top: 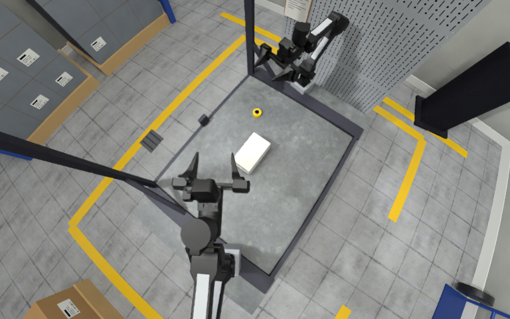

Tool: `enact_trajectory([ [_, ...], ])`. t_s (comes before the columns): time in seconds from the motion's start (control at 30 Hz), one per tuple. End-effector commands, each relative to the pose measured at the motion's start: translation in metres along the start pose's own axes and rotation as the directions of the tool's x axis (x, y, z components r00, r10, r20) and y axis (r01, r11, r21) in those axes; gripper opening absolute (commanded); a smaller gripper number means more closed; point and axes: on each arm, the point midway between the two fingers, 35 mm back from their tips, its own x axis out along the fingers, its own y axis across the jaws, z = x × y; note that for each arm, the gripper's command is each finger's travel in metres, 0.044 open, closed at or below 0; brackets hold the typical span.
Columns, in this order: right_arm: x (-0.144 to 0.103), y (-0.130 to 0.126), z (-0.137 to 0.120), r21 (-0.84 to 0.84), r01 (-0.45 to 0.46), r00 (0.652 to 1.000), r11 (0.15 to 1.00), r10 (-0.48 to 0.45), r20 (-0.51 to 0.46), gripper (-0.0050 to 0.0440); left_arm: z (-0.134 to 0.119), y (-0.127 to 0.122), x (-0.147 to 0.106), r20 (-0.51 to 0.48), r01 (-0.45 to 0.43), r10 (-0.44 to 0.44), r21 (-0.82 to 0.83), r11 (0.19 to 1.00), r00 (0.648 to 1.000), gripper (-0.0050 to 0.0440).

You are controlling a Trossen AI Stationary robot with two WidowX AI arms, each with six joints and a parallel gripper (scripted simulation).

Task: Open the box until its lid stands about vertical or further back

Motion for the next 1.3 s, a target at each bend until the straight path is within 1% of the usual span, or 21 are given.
enact_trajectory([
  [0.0, -0.001, 0.0, 0.006, 0.0, 0.0, 1.0, 1.0, 0.0, 0.015, 0.044, 0.007, 0.0, -0.001, 0.016, 0.0, 0.0, 0.0, 1.0, 1.0, 0.044],
  [0.53, -0.001, 0.0, 0.006, 0.0, 0.0, 1.0, 1.0, 0.0, 0.015, 0.044, 0.007, 0.0, -0.001, 0.016, 0.0, 0.0, 0.0, 1.0, 1.0, 0.044],
  [0.67, 0.016, -0.007, 0.002, 0.013, 0.032, 0.999, 0.999, -0.032, -0.011, 0.0344, -0.012, 0.003, 0.009, -0.021, -0.013, 0.013, -0.006, 1.0, 1.0, 0.0344],
  [0.77, 0.042, -0.017, -0.009, 0.028, 0.082, 0.995, 0.996, -0.08, -0.056, 0.0272, -0.035, 0.006, 0.022, -0.062, -0.029, 0.029, -0.011, 1.0, 0.998, 0.0272],
  [0.87, 0.073, -0.03, -0.026, 0.041, 0.141, 0.985, 0.989, -0.136, -0.107, 0.02, -0.064, 0.009, 0.035, -0.109, -0.047, 0.045, -0.014, 0.999, 0.993, 0.02],
  [0.9, 0.082, -0.034, -0.031, 0.045, 0.161, 0.981, 0.986, -0.155, -0.12, 0.0193, -0.073, 0.01, 0.038, -0.124, -0.053, 0.05, -0.015, 0.999, 0.991, 0.0176],
  [1.03, 0.113, -0.05, -0.056, 0.054, 0.228, 0.961, 0.972, -0.216, -0.171, 0.0193, -0.106, 0.014, 0.047, -0.176, -0.072, 0.068, -0.017, 0.997, 0.982, 0.008],
  [1.1, 0.113, -0.05, -0.056, 0.054, 0.228, 0.961, 0.972, -0.216, -0.171, 0.0193, -0.106, 0.014, 0.047, -0.176, -0.072, 0.068, -0.017, 0.997, 0.982, 0.008],
  [1.23, 0.147, -0.069, -0.098, 0.054, 0.305, 0.928, 0.951, -0.284, -0.241, 0.0193, -0.144, 0.018, 0.053, -0.235, -0.095, 0.089, -0.017, 0.995, 0.968, 0.008],
  [1.27, 0.154, -0.074, -0.103, 0.056, 0.324, 0.921, 0.944, -0.302, -0.245, 0.0193, -0.154, 0.019, 0.054, -0.25, -0.101, 0.094, -0.016, 0.995, 0.964, 0.008],
])
